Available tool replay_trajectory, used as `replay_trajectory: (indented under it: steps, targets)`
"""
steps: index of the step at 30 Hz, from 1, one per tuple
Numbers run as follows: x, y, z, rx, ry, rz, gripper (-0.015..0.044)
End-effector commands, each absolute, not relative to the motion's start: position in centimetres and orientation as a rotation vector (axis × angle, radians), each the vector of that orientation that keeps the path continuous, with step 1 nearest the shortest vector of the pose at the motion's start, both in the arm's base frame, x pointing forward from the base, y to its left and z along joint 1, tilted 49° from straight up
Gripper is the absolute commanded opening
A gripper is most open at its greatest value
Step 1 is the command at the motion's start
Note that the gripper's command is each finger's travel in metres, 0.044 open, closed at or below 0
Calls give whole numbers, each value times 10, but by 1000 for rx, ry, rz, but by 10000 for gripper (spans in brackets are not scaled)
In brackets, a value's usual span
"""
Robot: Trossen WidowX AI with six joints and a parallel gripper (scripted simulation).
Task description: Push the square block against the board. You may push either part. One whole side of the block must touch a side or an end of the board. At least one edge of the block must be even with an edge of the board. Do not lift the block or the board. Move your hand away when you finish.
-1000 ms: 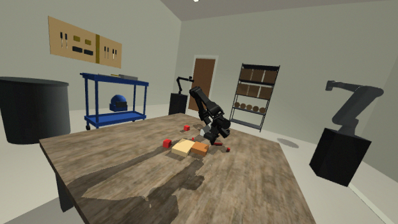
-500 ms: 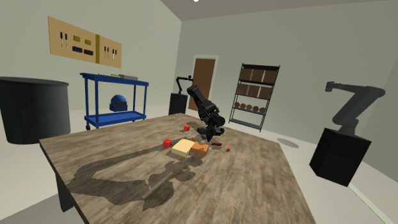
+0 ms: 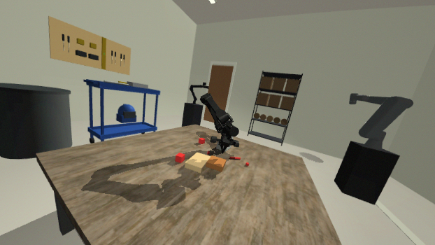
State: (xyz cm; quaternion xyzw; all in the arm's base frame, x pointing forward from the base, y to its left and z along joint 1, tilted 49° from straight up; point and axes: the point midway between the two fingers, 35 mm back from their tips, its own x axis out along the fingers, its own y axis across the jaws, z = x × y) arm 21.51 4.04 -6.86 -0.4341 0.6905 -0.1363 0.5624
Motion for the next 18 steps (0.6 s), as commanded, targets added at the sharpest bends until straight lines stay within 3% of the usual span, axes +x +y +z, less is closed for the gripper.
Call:
replay_trajectory:
  steps: [1,11,18]
  targets:
    - [208,33,-61,-916,1574,-431,0]
    - [204,27,-60,-849,1544,-495,0]
    - [203,-14,-92,-843,1538,-509,0]
